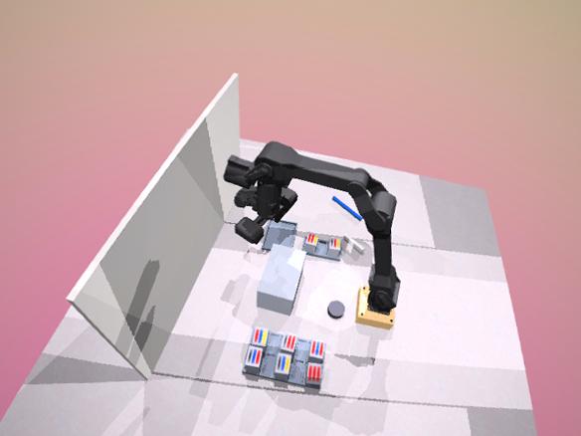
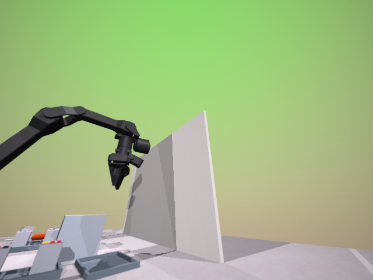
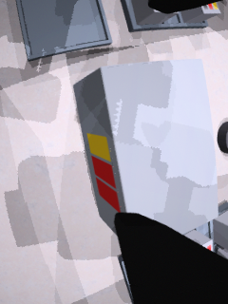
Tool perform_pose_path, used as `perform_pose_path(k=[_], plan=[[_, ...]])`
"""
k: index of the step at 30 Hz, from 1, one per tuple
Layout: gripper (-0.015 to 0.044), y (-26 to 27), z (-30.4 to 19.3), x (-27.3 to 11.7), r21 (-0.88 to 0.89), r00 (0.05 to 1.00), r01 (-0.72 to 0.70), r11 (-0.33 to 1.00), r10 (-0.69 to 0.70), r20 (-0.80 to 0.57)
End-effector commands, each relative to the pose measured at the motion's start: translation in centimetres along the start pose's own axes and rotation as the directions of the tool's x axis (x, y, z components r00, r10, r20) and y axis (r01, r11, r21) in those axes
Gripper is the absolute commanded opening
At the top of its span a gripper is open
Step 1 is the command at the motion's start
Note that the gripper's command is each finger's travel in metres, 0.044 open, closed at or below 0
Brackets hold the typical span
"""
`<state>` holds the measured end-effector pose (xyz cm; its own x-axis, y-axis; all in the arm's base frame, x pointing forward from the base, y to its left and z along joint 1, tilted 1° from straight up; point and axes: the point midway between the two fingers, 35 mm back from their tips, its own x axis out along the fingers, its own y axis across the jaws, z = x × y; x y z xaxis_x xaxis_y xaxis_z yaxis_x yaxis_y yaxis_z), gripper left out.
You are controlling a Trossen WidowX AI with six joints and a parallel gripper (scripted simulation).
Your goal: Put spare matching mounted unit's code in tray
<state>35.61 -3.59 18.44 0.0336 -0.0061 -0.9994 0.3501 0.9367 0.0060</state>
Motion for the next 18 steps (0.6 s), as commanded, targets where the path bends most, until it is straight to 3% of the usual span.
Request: perform_pose_path(k=[1, 6, 9, 14, 18], plan=[[0.0440, -6.0, -0.9, 1.1, 0.356, 1.000, 0.012, 0.934, -0.011, -0.003], [0.0440, -13.4, -4.5, 3.3, 0.798, 1.000, 0.021, 0.603, -0.020, -0.011], [0.0440, -16.2, -6.8, 4.5, 0.926, 1.000, 0.024, 0.377, -0.023, -0.016], [0.0440, -16.4, -7.0, 4.6, 0.933, 1.000, 0.024, 0.360, -0.023, -0.017], [0.0335, -16.0, -7.0, 6.2, 0.933, 1.000, 0.024, 0.360, -0.022, -0.017]])
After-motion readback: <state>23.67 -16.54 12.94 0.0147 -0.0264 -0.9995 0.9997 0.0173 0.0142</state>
